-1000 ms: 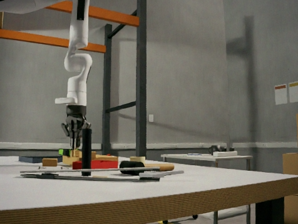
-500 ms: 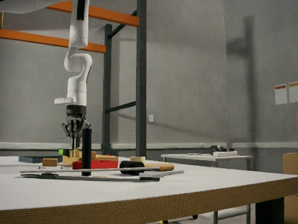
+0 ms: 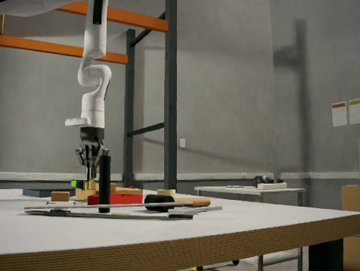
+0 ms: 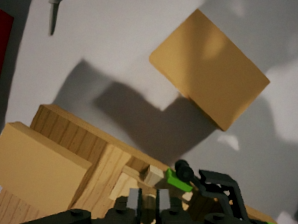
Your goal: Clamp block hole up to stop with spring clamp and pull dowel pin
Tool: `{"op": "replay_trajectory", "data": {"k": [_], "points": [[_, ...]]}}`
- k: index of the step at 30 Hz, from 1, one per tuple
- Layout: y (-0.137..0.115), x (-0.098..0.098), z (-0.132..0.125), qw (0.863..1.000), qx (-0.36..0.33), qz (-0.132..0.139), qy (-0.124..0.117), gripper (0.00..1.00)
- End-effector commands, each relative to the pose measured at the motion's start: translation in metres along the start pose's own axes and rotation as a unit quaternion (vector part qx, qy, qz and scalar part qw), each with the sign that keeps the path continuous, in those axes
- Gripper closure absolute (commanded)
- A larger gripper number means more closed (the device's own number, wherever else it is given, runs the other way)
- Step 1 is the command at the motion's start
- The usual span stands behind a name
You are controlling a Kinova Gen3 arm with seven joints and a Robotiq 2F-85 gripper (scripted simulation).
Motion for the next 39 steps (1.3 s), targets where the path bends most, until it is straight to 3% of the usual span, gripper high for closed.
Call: {"op": "replay_trajectory", "data": {"k": [1, 39], "points": [[0.0008, 0.001, -0.0005, 1.0, -0.007, -0.001, -0.001, 0.9], [0.0008, 0.0012, -0.0005, 0.996, -0.092, -0.001, -0.001, 0.9]]}}
Point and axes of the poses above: the point where the finger pads meet when closed, its own x axis back along the fingers, its own z axis across the jaws, y = z × x, the point moved 4 cm from there along x, back along the fingers, and after that the axes turned 12 degrees about -x, right-handed, at the moved point
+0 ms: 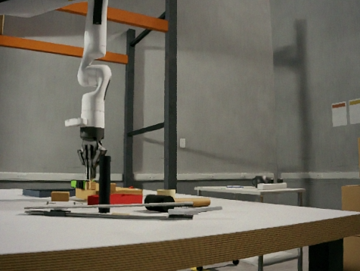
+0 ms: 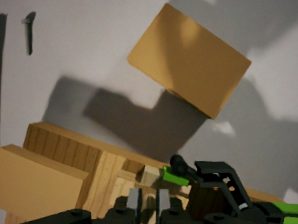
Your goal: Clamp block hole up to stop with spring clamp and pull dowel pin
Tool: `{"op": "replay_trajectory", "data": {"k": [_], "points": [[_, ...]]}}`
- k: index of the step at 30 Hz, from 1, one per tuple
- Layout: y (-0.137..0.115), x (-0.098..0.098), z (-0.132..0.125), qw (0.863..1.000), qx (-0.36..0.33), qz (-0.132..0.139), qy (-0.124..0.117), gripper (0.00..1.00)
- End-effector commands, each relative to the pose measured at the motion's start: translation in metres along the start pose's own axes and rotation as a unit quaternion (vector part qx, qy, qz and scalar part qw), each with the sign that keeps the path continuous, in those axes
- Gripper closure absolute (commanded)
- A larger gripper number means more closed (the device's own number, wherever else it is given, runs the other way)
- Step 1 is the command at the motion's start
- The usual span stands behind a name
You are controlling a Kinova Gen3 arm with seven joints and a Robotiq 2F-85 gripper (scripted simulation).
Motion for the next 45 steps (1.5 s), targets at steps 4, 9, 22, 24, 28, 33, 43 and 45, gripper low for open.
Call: {"op": "replay_trajectory", "data": {"k": [4, 9, 22, 24, 28, 33, 43, 45], "points": [[0.0009, 0.001, -0.0004, 1.0, -0.017, -0.001, -0.001, 0.9], [0.0009, 0.001, -0.0004, 1.0, -0.031, -0.001, -0.001, 0.9], [0.0009, 0.0011, -0.0004, 0.998, -0.063, -0.001, -0.001, 0.9], [0.0009, 0.0011, -0.0004, 0.998, -0.069, -0.001, -0.001, 0.9], [0.0008, 0.0011, -0.0004, 0.997, -0.081, -0.001, -0.001, 0.9], [0.0008, 0.0011, -0.0004, 0.996, -0.09, -0.001, -0.001, 0.9], [0.0009, 0.0012, -0.0004, 0.993, -0.12, -0.001, -0.001, 0.9], [0.0008, 0.0012, -0.0004, 0.992, -0.127, -0.001, -0.001, 0.9]]}}
Point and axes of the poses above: the point where the finger pads meet when closed, its own x axis back along the fingers, its own z axis across the jaws, y = z × x, the point moved 4 cm from there along x, back along the fingers, and after that the axes turned 12 degrees about -x, right-handed, at the moved point
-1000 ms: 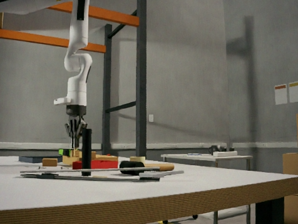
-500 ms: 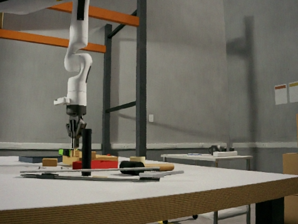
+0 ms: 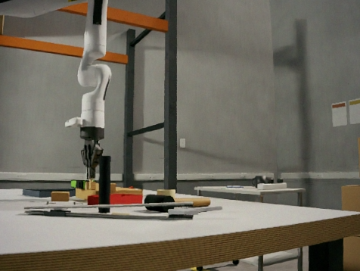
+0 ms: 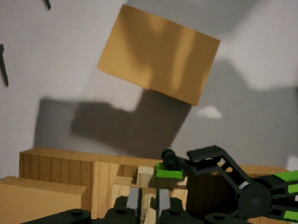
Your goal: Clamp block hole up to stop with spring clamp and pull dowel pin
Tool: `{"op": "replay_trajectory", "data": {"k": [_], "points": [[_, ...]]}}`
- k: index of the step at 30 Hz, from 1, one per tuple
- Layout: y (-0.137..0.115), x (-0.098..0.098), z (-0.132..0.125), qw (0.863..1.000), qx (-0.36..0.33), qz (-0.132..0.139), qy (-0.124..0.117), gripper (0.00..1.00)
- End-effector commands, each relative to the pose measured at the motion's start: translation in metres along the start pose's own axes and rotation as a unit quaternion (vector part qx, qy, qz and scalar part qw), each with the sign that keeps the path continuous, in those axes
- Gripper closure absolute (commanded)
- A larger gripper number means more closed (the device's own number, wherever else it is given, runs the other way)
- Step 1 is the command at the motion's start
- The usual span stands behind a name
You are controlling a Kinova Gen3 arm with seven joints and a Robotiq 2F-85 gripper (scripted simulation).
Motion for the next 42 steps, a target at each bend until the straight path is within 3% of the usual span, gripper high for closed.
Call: {"op": "replay_trajectory", "data": {"k": [1, 42], "points": [[0.0009, 0.0009, -0.0002, 1.0, -0.012, -0.001, 0.0, 0.9], [0.0009, 0.0011, -0.0002, 0.991, -0.135, -0.001, 0.0, 0.9]]}}
Point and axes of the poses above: the point where the finger pads meet when closed, its own x axis back along the fingers, its own z axis across the jaws, y = z × x, the point moved 4 cm from there along x, back along the fingers, and after that the axes turned 12 degrees about -x, right-handed, at the moved point
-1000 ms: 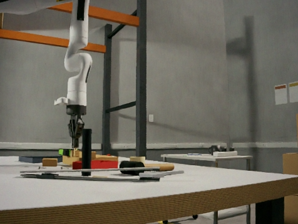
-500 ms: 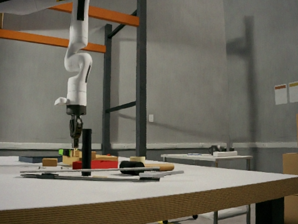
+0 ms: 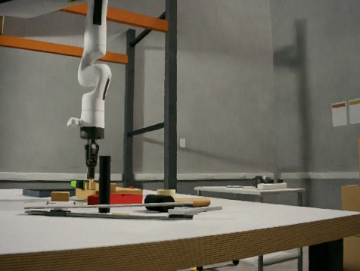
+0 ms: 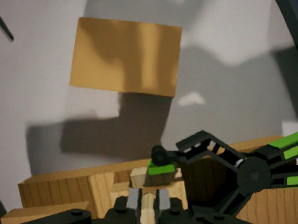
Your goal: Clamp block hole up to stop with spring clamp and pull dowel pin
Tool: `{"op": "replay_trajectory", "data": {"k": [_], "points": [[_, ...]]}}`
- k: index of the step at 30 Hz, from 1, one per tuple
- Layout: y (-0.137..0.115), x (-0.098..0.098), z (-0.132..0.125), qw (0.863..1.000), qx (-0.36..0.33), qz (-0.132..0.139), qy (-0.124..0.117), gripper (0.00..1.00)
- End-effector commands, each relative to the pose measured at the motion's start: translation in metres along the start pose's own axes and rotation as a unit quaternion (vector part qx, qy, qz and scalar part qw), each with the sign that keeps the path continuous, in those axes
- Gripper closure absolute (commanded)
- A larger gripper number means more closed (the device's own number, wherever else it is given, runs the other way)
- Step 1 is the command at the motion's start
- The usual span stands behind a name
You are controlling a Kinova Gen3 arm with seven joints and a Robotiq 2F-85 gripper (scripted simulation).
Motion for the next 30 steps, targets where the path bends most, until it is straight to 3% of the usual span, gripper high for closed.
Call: {"op": "replay_trajectory", "data": {"k": [1, 30], "points": [[0.0008, 0.0009, 0.0, 1.0, -0.014, -0.001, 0.0, 0.9], [0.0009, 0.0011, 0.0, 0.992, -0.122, -0.001, 0.0, 0.9]]}}
Point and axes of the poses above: the point where the finger pads meet when closed, its own x axis back along the fingers, its own z axis across the jaws, y = z × x, the point moved 4 cm from there along x, back along the fingers, and after that the axes turned 12 degrees about -x, right-handed, at the moved point
